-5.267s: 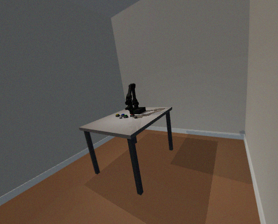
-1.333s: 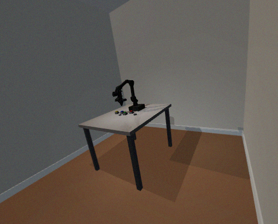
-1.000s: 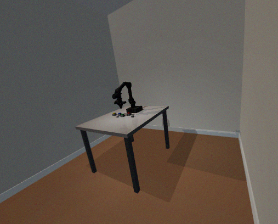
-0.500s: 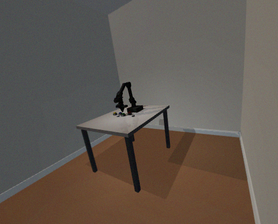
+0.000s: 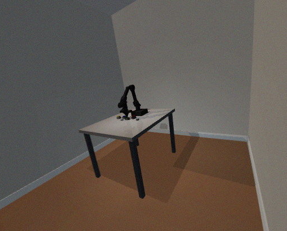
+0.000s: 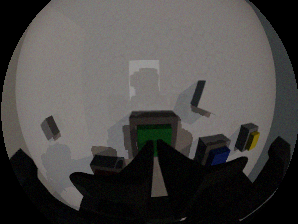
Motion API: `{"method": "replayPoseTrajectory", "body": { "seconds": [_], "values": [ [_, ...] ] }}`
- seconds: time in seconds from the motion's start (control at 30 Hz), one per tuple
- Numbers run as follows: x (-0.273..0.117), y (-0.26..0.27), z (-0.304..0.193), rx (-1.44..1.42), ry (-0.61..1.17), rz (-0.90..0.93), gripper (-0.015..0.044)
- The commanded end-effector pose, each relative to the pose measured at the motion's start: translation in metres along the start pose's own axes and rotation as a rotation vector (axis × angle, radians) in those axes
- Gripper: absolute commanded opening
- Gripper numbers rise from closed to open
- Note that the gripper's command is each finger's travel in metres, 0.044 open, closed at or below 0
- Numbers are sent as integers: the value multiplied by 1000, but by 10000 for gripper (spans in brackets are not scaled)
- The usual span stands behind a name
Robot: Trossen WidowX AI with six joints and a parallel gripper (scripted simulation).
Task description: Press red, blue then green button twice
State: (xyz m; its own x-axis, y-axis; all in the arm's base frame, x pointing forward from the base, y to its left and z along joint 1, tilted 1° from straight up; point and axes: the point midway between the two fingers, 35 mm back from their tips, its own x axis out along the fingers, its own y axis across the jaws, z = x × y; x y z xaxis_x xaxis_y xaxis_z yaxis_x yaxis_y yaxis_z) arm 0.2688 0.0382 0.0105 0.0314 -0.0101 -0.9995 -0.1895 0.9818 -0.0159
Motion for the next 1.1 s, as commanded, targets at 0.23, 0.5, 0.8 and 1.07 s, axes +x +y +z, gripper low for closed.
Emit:
{"method": "replayPoseTrajectory", "body": {
  "seconds": [0.23,0.5,0.8,1.07],
  "values": [
    [3,0,-1,2,2,-1,20],
    [3,0,-1,2,2,-1,20],
    [-29,0,0,2,2,-1,20],
    [-22,0,0,2,2,-1,20]
  ]
}}
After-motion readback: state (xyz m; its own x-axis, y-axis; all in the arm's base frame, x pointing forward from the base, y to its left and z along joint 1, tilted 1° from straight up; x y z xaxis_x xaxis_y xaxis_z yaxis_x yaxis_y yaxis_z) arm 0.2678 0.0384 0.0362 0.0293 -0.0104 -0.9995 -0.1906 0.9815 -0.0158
